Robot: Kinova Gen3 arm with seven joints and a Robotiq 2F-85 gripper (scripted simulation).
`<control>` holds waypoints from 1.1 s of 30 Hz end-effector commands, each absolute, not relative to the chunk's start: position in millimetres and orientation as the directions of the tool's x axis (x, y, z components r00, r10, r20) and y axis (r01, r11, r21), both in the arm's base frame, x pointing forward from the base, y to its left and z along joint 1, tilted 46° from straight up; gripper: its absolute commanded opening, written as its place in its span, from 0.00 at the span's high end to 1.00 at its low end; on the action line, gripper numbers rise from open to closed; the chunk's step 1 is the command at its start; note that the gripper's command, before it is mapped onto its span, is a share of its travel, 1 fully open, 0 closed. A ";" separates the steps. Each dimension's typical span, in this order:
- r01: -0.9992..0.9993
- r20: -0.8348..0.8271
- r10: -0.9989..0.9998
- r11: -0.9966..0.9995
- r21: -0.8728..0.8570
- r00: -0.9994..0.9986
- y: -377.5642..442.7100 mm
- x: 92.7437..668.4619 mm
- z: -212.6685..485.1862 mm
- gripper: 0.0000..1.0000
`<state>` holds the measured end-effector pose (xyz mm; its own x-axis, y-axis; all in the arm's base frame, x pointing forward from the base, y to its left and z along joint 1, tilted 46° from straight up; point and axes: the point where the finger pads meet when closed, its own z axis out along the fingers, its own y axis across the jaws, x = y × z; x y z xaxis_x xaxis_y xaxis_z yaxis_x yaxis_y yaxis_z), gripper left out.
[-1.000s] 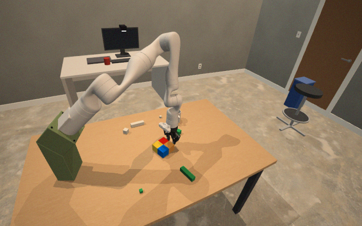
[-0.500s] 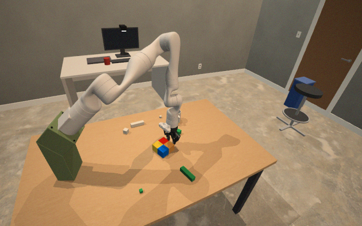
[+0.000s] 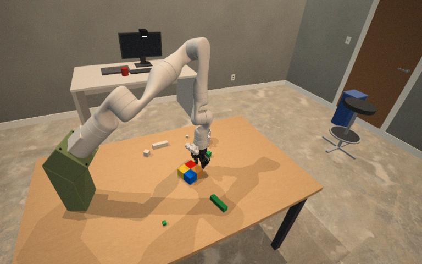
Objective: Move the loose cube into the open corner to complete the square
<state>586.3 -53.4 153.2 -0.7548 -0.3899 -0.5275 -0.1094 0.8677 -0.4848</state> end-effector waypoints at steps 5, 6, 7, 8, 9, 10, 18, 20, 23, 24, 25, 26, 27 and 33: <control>-0.109 -0.528 -0.390 0.868 -0.485 -0.754 -53.3 585.9 153.2 0.47; -0.109 -0.528 -0.390 0.868 -0.485 -0.754 -53.4 585.7 153.1 0.47; -0.109 -0.528 -0.390 0.868 -0.485 -0.754 -53.6 585.4 152.9 0.47; -0.109 -0.528 -0.390 0.868 -0.484 -0.754 -53.7 585.1 152.7 0.47; -0.109 -0.528 -0.390 0.868 -0.484 -0.754 -53.9 584.8 152.5 0.47; -0.109 -0.528 -0.390 0.868 -0.484 -0.754 -54.0 584.5 152.3 0.47; -0.109 -0.528 -0.390 0.868 -0.484 -0.754 -55.2 582.3 150.7 0.47; -0.109 -0.528 -0.390 0.868 -0.484 -0.754 -55.5 581.6 150.2 0.47; -0.109 -0.528 -0.390 0.868 -0.484 -0.754 -55.9 580.9 149.7 0.47; -0.109 -0.528 -0.390 0.868 -0.484 -0.754 -56.0 580.7 149.6 0.47; -0.109 -0.528 -0.390 0.868 -0.484 -0.754 -56.0 580.6 149.5 0.47; -0.109 -0.528 -0.390 0.868 -0.484 -0.754 -56.1 580.5 149.4 0.47; -0.109 -0.528 -0.390 0.868 -0.484 -0.754 -56.1 580.4 149.4 0.47; -0.109 -0.528 -0.390 0.868 -0.484 -0.754 -56.1 580.3 149.3 0.47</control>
